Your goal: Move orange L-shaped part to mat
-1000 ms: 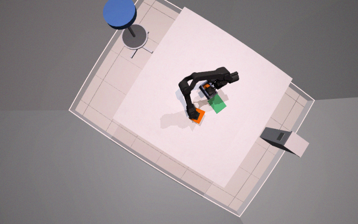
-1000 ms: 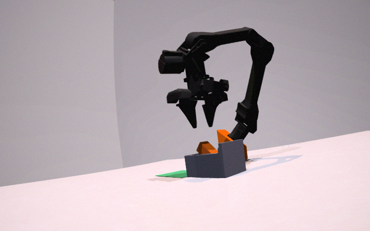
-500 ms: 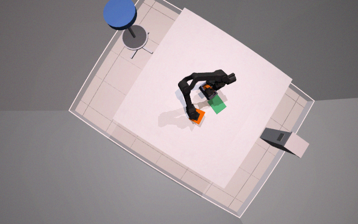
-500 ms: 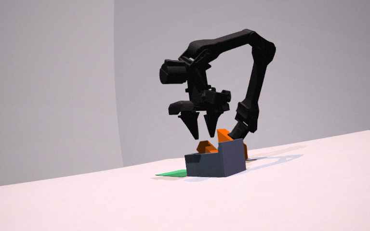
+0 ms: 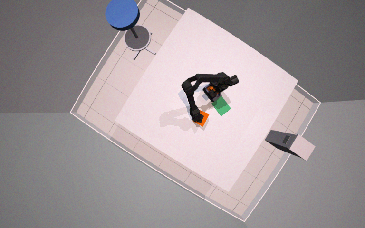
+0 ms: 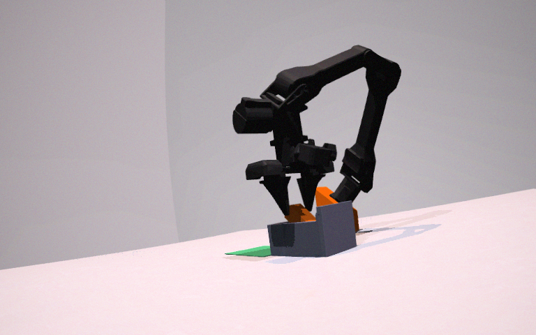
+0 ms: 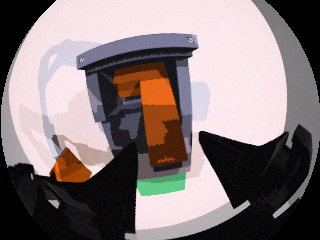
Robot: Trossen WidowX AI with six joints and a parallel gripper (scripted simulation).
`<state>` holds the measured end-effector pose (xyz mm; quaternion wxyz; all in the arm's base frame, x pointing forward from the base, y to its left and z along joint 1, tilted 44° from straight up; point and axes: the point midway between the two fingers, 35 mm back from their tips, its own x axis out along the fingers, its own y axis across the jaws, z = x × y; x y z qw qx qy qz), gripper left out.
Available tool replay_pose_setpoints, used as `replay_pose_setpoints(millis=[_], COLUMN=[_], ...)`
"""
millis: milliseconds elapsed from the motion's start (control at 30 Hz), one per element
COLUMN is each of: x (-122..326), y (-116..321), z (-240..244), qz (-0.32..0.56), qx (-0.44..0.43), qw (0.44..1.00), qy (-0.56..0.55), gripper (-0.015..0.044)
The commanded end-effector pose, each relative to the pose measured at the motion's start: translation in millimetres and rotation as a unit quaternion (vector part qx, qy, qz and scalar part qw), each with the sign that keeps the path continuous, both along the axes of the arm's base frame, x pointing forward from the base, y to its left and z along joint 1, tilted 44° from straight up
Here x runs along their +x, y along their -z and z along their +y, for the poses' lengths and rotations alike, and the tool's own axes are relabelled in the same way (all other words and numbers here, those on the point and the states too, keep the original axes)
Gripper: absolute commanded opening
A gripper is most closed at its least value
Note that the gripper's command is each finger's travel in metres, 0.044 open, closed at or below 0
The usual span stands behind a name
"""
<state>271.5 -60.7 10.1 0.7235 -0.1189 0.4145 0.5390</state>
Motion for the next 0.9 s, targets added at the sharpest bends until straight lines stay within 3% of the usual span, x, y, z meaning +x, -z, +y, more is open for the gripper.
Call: replay_pose_setpoints(millis=[0,200,367,700,800,867], x=[-0.4,-0.4,0.0,0.0,0.0,0.0], y=[4.5,9.4,7.3,7.3,7.3,7.3], z=[5.1,10.2,7.8,7.8,7.8,7.8], qz=[0.002,0.002,0.000,0.000,0.000,0.000], qx=[0.003,0.003,0.001,0.001,0.001,0.001], qw=[1.000,1.000,1.000,1.000,1.000,1.000], qy=[0.002,0.002,0.000,0.000,0.000,0.000], gripper=[0.0280,0.0280,0.0149,0.0082,0.0003,0.0000])
